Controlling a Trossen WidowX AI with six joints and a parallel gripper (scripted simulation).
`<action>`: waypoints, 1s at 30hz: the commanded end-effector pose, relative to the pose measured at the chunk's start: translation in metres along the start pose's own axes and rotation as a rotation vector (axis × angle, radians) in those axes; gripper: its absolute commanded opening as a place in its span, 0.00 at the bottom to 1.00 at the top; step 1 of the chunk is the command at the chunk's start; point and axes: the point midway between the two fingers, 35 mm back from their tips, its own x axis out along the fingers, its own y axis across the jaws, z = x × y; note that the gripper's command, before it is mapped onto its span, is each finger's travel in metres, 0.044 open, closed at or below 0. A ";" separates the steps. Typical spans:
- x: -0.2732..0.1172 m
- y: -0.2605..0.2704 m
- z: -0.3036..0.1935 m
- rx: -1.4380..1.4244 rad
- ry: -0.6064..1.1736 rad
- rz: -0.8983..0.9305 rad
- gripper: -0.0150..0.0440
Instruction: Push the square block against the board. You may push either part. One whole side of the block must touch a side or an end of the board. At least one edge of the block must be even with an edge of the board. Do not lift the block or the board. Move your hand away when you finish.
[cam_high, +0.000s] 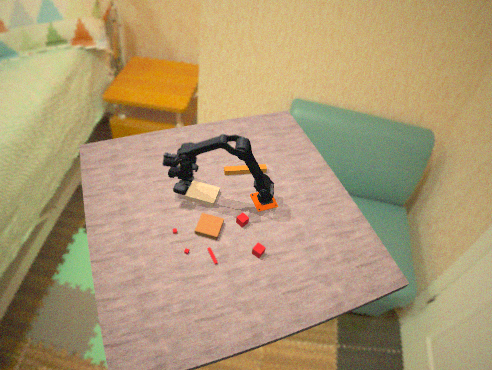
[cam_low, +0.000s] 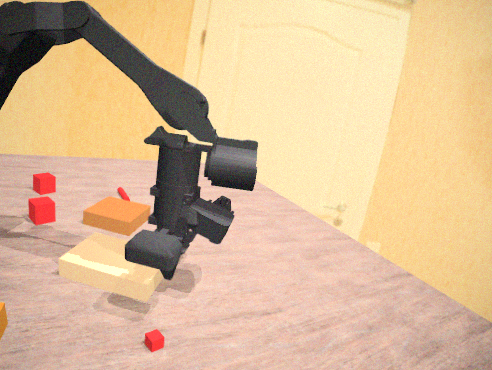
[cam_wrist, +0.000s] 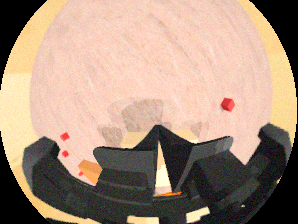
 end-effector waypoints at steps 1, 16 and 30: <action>0.002 -0.001 -0.007 0.006 0.011 -0.003 0.25; 0.001 0.000 -0.024 0.006 0.013 -0.003 0.25; 0.001 0.000 -0.040 0.006 0.014 -0.003 0.25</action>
